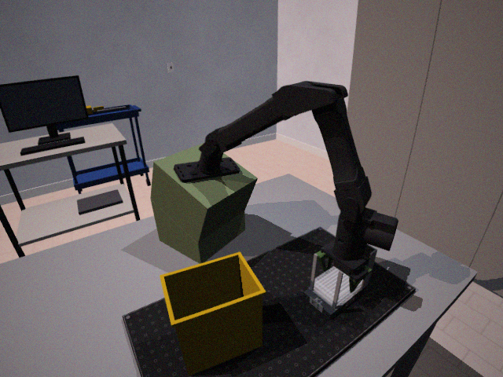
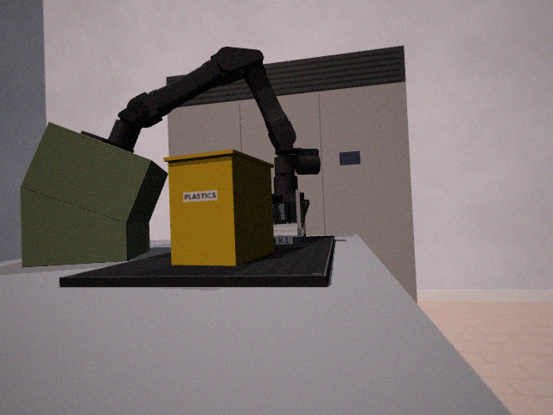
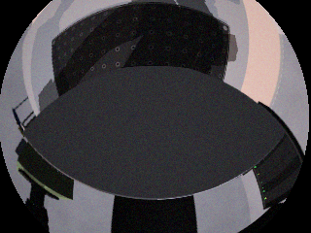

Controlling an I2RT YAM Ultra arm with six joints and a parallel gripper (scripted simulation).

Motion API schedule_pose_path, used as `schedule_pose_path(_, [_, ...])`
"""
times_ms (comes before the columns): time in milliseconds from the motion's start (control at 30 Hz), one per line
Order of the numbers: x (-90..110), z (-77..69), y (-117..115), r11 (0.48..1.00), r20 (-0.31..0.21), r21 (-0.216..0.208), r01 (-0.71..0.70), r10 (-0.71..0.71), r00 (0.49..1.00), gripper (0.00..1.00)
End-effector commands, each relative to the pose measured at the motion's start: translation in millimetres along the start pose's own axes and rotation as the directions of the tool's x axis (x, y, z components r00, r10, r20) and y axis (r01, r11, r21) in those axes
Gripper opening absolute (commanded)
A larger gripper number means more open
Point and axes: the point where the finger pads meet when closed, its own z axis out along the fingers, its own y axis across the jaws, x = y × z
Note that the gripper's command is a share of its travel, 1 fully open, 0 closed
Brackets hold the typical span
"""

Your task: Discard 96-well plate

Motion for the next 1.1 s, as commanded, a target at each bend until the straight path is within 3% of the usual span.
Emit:
schedule_pose_path(0, [-3,-12.1,-5,1.0,0.013,0.012,-0.001,0.001,1.0,0.0])
schedule_pose_path(1067, [-3,-58.9,-4,1.0,0.013,0.012,-0.001,0.001,1.0,0.0])
